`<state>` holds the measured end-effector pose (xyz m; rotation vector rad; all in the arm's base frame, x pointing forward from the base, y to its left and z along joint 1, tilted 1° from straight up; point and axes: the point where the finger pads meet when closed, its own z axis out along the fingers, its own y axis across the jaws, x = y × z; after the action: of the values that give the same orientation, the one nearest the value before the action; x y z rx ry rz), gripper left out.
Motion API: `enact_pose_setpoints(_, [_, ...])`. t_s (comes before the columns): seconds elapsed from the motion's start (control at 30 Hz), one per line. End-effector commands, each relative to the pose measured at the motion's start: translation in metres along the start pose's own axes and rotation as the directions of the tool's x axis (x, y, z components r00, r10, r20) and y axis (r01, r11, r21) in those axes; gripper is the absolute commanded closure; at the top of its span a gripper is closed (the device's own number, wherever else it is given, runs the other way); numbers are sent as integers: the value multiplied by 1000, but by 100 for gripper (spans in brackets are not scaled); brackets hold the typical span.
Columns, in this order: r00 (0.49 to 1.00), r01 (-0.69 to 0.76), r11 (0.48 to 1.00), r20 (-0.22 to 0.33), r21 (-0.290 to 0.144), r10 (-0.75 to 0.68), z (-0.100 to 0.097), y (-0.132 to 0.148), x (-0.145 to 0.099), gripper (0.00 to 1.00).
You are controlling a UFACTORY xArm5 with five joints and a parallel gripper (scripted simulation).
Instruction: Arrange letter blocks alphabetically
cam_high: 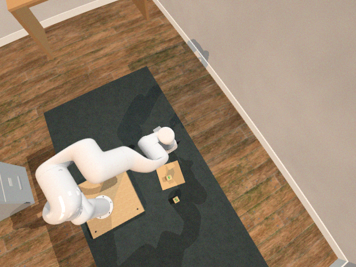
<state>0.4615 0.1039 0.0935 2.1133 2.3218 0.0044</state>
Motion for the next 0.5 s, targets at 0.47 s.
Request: enact_pose_setpoints(0.47, [920,393,920,0,-2,-393,11,11,32,0])
